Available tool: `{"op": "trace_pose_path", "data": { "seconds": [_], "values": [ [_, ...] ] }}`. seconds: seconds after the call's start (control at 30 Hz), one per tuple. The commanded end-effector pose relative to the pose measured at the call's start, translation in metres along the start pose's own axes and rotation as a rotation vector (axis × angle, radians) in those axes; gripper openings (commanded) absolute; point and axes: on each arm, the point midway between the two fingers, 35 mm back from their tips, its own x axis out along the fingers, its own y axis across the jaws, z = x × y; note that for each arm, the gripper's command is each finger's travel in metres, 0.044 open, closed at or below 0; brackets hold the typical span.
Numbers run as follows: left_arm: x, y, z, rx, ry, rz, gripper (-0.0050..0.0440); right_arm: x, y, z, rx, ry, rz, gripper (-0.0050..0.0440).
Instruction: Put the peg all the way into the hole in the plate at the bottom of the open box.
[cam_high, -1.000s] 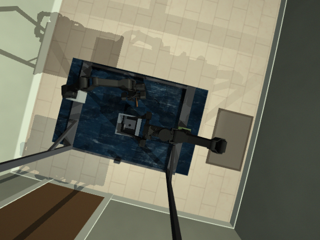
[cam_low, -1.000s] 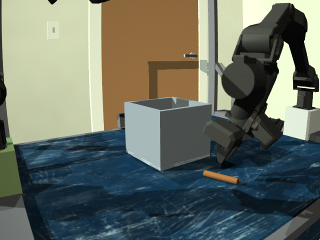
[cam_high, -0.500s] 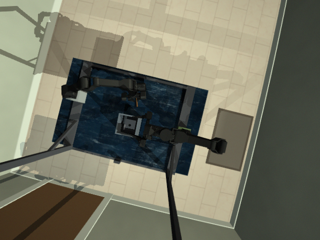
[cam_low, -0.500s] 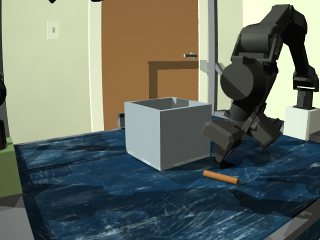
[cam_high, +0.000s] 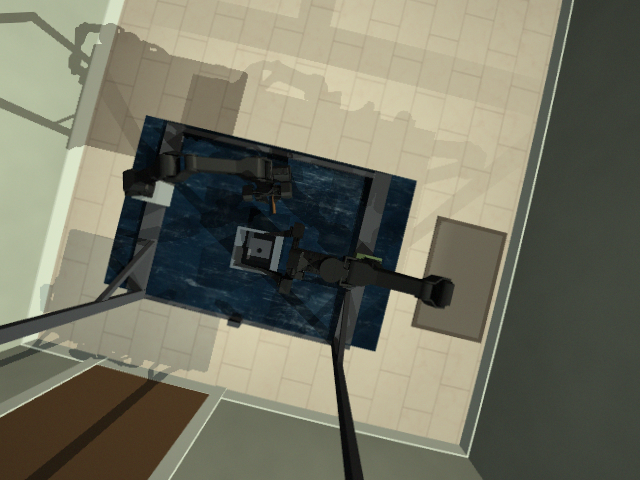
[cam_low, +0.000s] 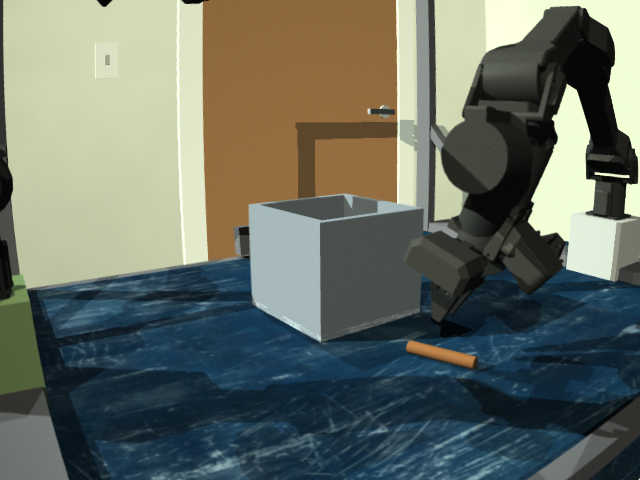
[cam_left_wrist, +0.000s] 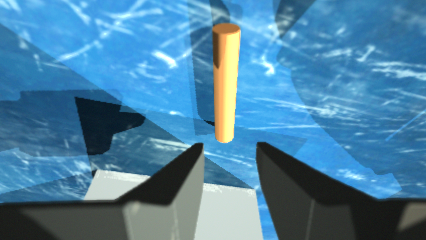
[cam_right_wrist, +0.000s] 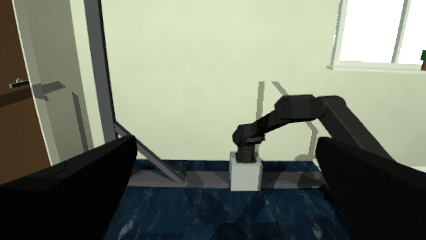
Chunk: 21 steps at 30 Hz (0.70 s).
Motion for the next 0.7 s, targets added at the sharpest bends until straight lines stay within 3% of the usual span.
{"op": "trace_pose_path", "data": {
  "seconds": [0.0,0.17,0.67],
  "values": [
    [-0.007,-0.002,-0.002,0.002,0.002,-0.017,0.0125,-0.002,0.000,0.005,0.002,-0.014,-0.003,0.0440],
    [0.013,0.001,-0.002,0.001,-0.002,-0.006,0.0125,-0.002,0.000,0.005,0.002,-0.014,-0.003,0.0440],
    [0.036,0.001,-0.001,-0.001,-0.006,0.001,0.0125,-0.002,0.000,0.005,0.002,-0.014,-0.003,0.0440]
  ]
}}
